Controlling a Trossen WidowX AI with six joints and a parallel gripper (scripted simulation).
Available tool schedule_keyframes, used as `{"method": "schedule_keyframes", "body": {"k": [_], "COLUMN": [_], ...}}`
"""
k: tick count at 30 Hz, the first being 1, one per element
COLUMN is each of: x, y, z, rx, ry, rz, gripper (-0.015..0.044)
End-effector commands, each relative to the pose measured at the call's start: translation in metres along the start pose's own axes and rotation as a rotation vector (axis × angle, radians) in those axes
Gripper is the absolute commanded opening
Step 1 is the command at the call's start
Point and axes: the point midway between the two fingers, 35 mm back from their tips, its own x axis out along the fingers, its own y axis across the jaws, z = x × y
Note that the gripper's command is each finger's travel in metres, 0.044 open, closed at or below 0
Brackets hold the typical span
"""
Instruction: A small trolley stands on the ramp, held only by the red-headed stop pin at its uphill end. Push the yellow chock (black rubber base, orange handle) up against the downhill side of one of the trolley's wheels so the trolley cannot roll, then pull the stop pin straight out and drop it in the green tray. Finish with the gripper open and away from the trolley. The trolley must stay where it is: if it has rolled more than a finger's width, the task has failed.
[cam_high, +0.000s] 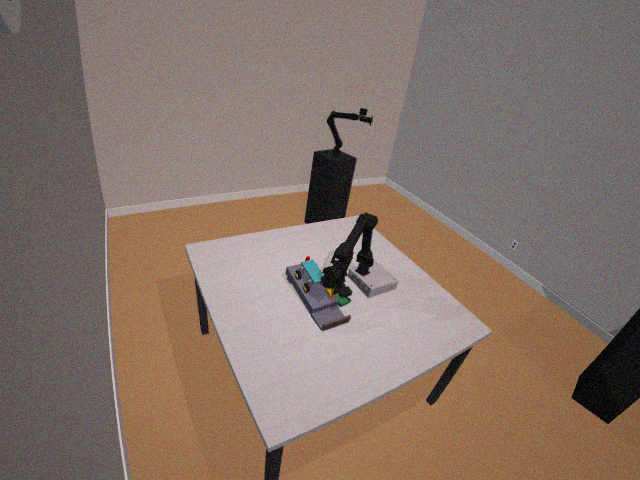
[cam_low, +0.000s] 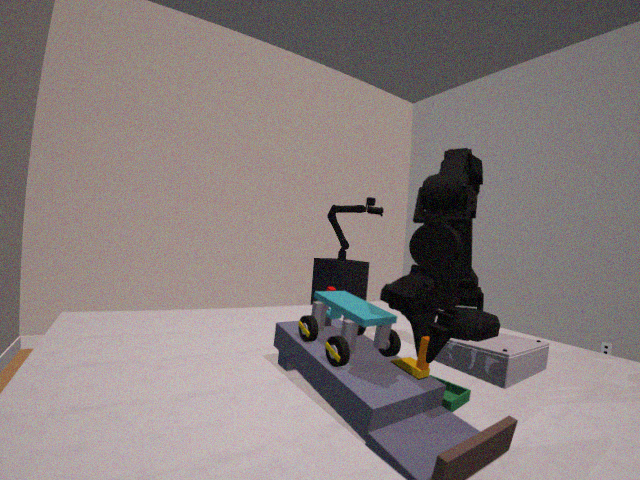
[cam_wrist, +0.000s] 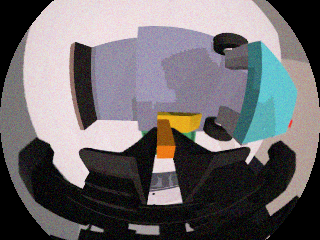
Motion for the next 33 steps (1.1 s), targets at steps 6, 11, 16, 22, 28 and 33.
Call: {"method": "schedule_keyframes", "body": {"k": [6, 11, 16, 22, 28, 33], "x": [-0.001, -0.001, -0.001, 0.0, 0.0, 0.0], "y": [-0.009, -0.013, -0.017, -0.013, -0.013, -0.013], "z": [0.0, 0.0, 0.0, 0.0, 0.0, 0.0], "rx": [-0.004, -0.004, -0.004, -0.001, -0.001, -0.001], "ry": [-0.007, -0.007, -0.007, -0.002, -0.002, -0.002], "rz": [-0.004, -0.005, -0.005, 0.001, 0.001, 0.001], "gripper": [0.0, 0.0, 0.0, 0.0, 0.0053, 0.0184]}}
